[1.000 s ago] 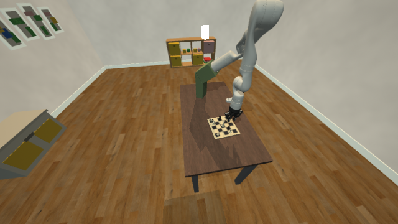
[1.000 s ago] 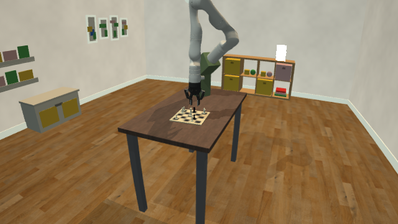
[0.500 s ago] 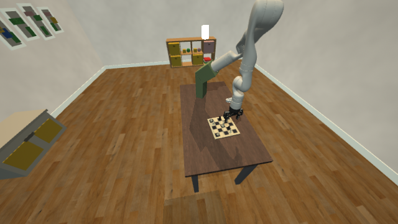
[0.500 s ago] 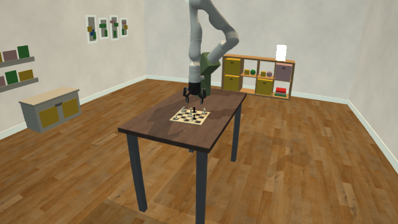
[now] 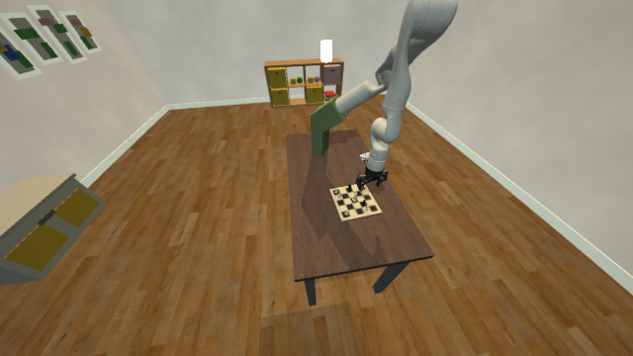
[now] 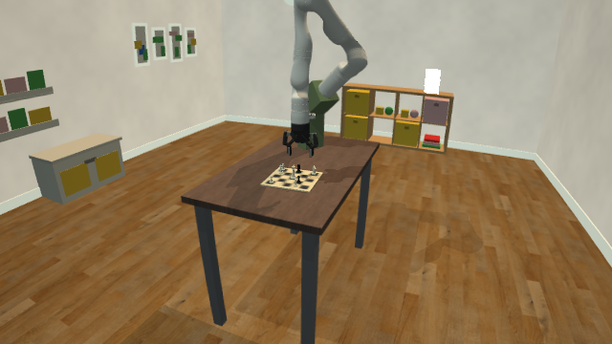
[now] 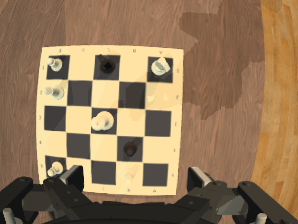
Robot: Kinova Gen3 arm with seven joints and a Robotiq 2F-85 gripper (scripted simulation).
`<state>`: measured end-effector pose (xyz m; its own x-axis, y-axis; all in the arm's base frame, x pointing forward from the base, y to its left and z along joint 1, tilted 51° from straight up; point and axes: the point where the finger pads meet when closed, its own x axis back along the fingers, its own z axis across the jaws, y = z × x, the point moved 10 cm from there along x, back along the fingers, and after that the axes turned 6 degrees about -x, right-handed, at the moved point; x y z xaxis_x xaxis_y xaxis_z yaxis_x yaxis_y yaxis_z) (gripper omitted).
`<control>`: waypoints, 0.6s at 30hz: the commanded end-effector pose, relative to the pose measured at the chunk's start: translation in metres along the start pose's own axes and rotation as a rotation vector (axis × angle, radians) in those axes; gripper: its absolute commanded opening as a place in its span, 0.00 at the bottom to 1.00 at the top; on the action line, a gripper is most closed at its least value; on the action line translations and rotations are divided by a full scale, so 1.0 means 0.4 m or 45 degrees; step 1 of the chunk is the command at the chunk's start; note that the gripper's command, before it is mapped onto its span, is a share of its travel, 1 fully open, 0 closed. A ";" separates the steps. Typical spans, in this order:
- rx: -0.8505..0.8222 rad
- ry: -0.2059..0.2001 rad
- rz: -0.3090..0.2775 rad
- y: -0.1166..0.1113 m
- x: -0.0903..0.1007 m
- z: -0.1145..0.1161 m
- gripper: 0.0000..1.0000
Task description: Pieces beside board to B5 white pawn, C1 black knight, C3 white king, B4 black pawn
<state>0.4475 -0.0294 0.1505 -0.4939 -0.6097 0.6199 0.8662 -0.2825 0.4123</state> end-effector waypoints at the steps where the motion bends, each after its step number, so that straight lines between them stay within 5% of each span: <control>1: -0.018 -0.014 -0.005 0.003 0.045 -0.005 1.00; 18: -0.023 -0.025 -0.014 0.005 0.168 -0.011 1.00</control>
<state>0.4205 -0.0673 0.1857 -0.5011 -0.6019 0.6218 0.8635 -0.2993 0.4060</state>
